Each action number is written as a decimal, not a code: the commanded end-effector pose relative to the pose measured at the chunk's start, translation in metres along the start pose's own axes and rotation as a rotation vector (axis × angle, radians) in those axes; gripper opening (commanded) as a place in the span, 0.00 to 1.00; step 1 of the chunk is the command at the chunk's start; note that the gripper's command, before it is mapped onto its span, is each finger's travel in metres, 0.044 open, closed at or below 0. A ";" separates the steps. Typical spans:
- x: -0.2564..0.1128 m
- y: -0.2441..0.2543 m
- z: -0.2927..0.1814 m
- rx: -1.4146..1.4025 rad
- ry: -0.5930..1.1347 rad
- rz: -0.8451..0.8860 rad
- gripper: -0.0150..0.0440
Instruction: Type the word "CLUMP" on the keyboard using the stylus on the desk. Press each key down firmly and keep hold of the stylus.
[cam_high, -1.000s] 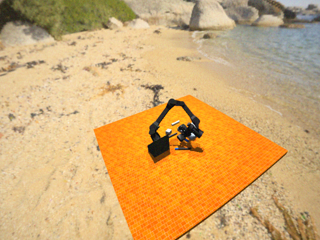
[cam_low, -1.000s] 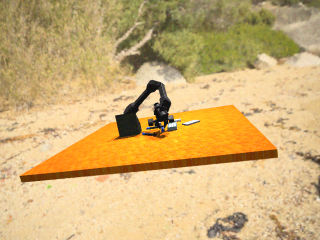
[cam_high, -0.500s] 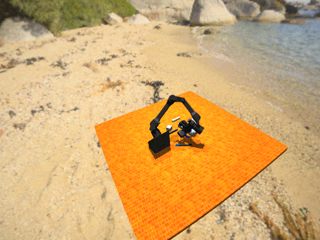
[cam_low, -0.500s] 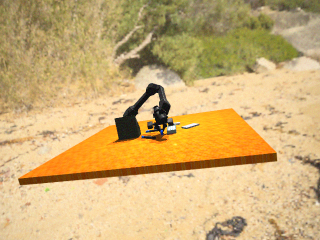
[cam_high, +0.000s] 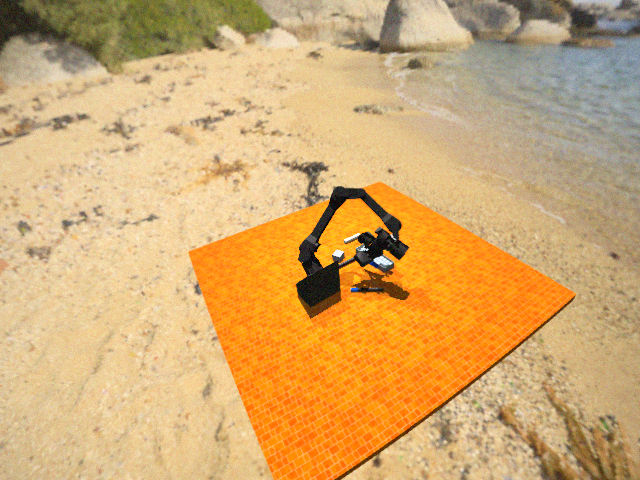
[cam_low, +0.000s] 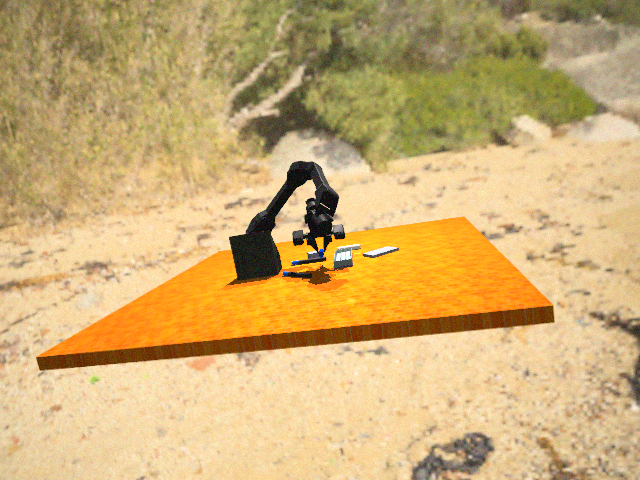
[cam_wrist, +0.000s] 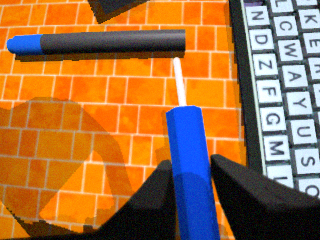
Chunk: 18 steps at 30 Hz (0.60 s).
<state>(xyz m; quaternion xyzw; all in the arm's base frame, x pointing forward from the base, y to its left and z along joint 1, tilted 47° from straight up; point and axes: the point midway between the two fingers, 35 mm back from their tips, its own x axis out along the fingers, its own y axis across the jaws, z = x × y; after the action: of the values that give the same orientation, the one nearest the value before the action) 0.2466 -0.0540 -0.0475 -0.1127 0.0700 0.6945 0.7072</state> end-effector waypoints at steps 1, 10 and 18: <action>0.004 -0.001 0.006 0.019 0.055 0.082 0.25; 0.012 -0.005 0.021 0.087 0.296 0.310 0.25; 0.014 -0.013 0.035 0.134 0.564 0.433 0.25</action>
<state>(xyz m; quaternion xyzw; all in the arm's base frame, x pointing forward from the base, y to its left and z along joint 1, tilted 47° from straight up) 0.2553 -0.0334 -0.0214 -0.2112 0.2931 0.7699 0.5261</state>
